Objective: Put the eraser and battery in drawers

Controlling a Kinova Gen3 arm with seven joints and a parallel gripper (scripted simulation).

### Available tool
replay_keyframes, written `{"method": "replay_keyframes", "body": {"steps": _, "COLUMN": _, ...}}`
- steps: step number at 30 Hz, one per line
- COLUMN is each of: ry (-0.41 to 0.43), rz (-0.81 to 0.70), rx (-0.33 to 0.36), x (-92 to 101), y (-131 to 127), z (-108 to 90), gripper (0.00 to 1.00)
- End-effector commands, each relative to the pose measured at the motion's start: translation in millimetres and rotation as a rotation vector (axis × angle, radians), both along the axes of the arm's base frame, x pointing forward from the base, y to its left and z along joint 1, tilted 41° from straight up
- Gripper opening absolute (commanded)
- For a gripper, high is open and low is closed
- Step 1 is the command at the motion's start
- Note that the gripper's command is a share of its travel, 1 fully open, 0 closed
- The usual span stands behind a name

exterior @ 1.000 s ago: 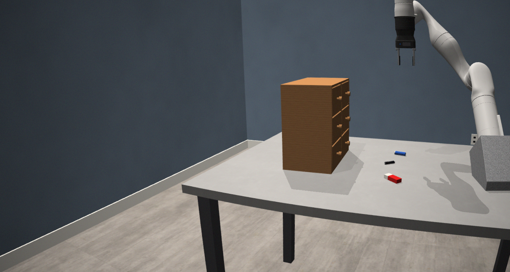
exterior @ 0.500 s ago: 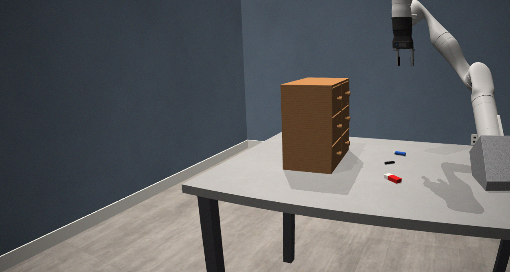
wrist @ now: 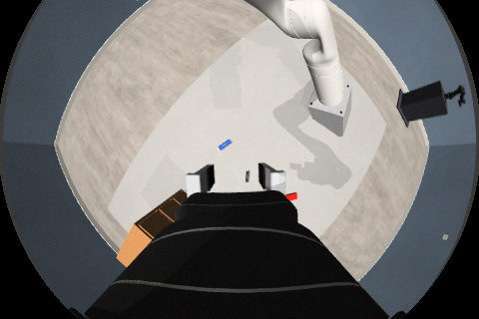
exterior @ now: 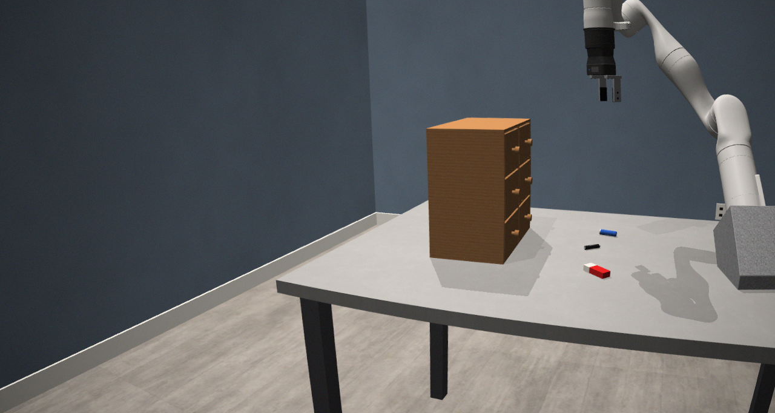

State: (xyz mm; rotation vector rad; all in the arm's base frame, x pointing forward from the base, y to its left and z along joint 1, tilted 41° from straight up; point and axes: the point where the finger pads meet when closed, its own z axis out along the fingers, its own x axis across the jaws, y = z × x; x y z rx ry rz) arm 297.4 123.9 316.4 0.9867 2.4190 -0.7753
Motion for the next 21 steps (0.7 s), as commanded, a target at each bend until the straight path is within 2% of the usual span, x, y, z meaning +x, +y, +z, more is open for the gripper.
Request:
{"method": "replay_keyframes", "body": {"steps": 1, "ry": -0.039, "rz": -0.038, "rx": 0.011, "x": 1.9, "y": 2.0, "z": 2.0, "gripper": 1.00}}
{"method": "replay_keyframes", "body": {"steps": 2, "ry": -0.039, "rz": -0.038, "rx": 0.011, "x": 1.9, "y": 2.0, "z": 2.0, "gripper": 1.00}}
{"method": "replay_keyframes", "body": {"steps": 9, "ry": -0.237, "rz": -0.272, "rx": 0.064, "x": 14.6, "y": 2.7, "z": 2.5, "gripper": 1.00}}
{"method": "replay_keyframes", "body": {"steps": 14, "ry": -0.345, "rz": -0.399, "rx": 0.093, "x": 22.7, "y": 2.9, "z": 3.4, "gripper": 1.00}}
{"method": "replay_keyframes", "body": {"steps": 17, "ry": -0.392, "rz": -0.454, "rx": 0.106, "x": 26.5, "y": 2.8, "z": 3.9, "gripper": 1.00}}
{"method": "replay_keyframes", "body": {"steps": 21, "ry": -0.415, "rz": -0.481, "rx": 0.113, "x": 28.4, "y": 2.8, "z": 4.2, "gripper": 1.00}}
